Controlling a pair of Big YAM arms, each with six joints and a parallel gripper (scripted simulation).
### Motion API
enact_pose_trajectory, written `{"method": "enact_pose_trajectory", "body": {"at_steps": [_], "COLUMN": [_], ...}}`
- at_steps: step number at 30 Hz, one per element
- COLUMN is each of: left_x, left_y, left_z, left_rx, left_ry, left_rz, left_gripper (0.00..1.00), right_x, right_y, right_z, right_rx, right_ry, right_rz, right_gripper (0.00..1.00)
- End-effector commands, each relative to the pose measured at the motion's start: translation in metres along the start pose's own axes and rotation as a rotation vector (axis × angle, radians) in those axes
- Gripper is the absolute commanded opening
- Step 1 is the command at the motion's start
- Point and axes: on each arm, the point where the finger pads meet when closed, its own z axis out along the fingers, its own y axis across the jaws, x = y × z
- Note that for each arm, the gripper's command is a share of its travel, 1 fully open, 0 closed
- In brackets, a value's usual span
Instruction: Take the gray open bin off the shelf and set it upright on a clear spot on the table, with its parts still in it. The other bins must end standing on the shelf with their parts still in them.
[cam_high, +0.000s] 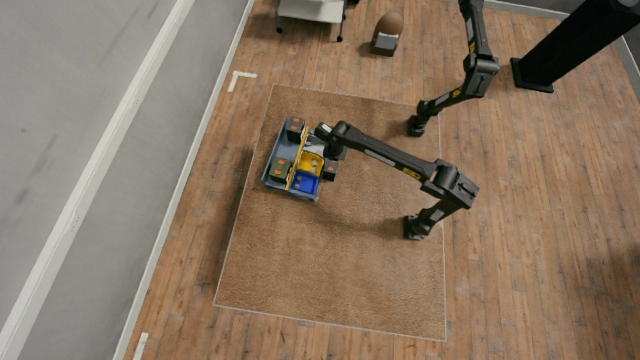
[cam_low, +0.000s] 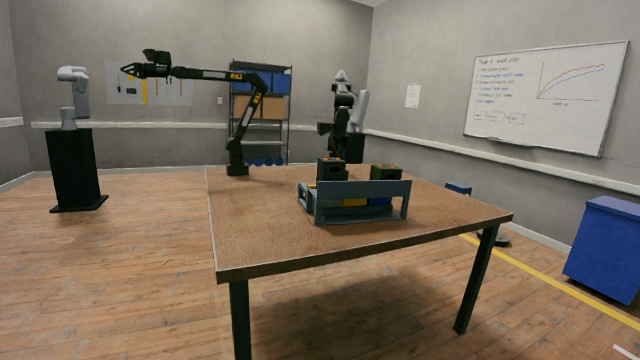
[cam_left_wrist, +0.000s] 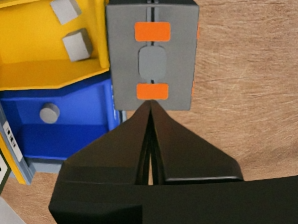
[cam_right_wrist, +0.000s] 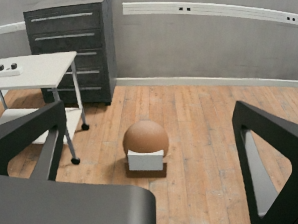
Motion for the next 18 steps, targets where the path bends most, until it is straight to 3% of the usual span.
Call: {"method": "enact_pose_trajectory", "body": {"at_steps": [1,18], "left_x": [-0.0032,-0.0068], "left_y": [0.0011,0.011], "left_z": [0.0113,0.0022], "left_rx": [0.024,-0.003], "left_ry": [0.011,0.002], "left_rz": [0.014,0.014], "left_gripper": [0.0,0.0], "right_x": [-0.0028,-0.0028], "right_y": [-0.0044,-0.0044], "right_z": [-0.004,-0.004], "right_rx": [0.006,0.006], "right_ry": [-0.02,-0.02], "right_rz": [-0.017,-0.017], "right_gripper": [1.0,1.0]}}
